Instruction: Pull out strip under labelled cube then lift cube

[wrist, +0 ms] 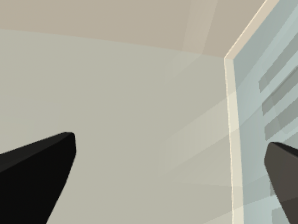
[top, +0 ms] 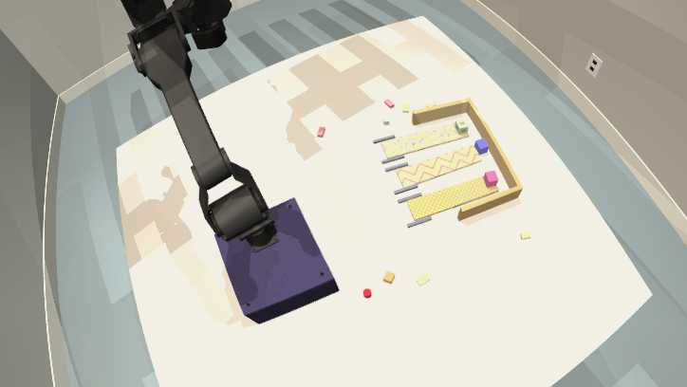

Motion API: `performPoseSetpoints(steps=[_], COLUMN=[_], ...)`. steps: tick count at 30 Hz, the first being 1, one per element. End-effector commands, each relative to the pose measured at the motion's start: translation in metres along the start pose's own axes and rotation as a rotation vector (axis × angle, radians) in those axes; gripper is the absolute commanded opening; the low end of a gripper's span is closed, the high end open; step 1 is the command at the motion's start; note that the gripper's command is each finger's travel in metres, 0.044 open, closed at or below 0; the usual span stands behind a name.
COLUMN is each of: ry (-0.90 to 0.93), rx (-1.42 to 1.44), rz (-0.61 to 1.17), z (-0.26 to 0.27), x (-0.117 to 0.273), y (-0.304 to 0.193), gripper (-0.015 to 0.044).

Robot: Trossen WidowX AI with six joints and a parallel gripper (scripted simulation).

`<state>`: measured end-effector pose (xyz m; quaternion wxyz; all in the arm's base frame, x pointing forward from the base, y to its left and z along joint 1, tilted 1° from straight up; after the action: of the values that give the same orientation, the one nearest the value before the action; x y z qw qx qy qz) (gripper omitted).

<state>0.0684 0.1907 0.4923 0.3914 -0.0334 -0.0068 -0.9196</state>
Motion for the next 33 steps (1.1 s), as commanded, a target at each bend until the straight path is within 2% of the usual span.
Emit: performPoseSetpoints(steps=[1, 9, 16, 21, 27, 30, 33], ry=[-0.062, -0.249, -0.469, -0.637, -0.831, -0.899, -0.904], rx=[0.220, 0.583, 0.834, 0.968, 1.081, 1.112, 1.114], rz=[-0.097, -0.244, -0.310, -0.318, -0.290, -0.271, -0.269], z=[-0.033, -0.106, -0.180, -0.237, -0.307, -0.333, -0.335], x=[-0.038, -0.098, -0.115, -0.102, -0.060, -0.038, -0.036], y=[0.013, 0.076, 0.156, 0.214, 0.270, 0.285, 0.286], gripper=[0.0400, 0.0400, 0.0400, 0.0400, 0.0400, 0.0400, 0.0400])
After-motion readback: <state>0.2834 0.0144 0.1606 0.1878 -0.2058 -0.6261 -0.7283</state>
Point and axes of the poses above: the point midway between the two fingers, 35 mm back from their tips, its own x axis back along the fingers, its own z axis across the jaws, y = z × x, the point moved 4 cm from there along x, back along the fingers, and after that the axes turned 7 degrees about -x, right-handed, at the moved point
